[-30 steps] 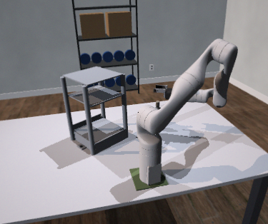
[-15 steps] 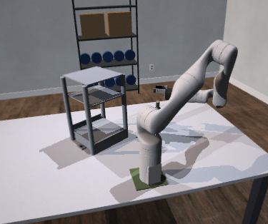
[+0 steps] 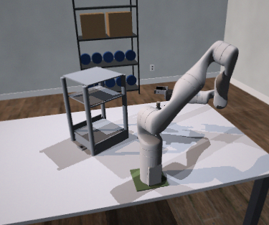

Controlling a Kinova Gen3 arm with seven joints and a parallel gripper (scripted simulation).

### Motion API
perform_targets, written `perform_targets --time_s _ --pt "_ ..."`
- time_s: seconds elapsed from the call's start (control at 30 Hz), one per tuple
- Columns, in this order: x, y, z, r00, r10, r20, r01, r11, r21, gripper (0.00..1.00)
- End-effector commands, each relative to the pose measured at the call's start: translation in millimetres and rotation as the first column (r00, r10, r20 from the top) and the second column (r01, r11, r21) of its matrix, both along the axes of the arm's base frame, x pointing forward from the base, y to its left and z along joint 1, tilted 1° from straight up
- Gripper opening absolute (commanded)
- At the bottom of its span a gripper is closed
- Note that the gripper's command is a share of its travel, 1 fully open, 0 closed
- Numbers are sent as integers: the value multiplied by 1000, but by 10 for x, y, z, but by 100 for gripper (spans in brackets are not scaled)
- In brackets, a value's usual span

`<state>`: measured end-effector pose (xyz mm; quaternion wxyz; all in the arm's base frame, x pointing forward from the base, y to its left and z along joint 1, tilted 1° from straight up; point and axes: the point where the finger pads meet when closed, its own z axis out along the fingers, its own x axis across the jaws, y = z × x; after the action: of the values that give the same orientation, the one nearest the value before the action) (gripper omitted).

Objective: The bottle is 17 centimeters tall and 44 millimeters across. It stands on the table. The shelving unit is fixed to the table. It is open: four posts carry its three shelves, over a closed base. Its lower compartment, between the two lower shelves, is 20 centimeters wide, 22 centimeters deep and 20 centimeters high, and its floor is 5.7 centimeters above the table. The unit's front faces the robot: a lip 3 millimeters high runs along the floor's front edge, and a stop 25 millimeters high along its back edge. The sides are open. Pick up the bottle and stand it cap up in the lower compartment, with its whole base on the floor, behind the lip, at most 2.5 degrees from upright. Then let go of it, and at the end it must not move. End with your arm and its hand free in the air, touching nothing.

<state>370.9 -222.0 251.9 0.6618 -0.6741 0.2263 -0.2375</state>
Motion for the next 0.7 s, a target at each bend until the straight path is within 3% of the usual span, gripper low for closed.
perform_targets --time_s 0.0,0.67 --pt "3 0 -12 1000 1 1 -1 1000 0 100" --pt "8 -9 -338 1000 1 1 -1 1000 0 100"
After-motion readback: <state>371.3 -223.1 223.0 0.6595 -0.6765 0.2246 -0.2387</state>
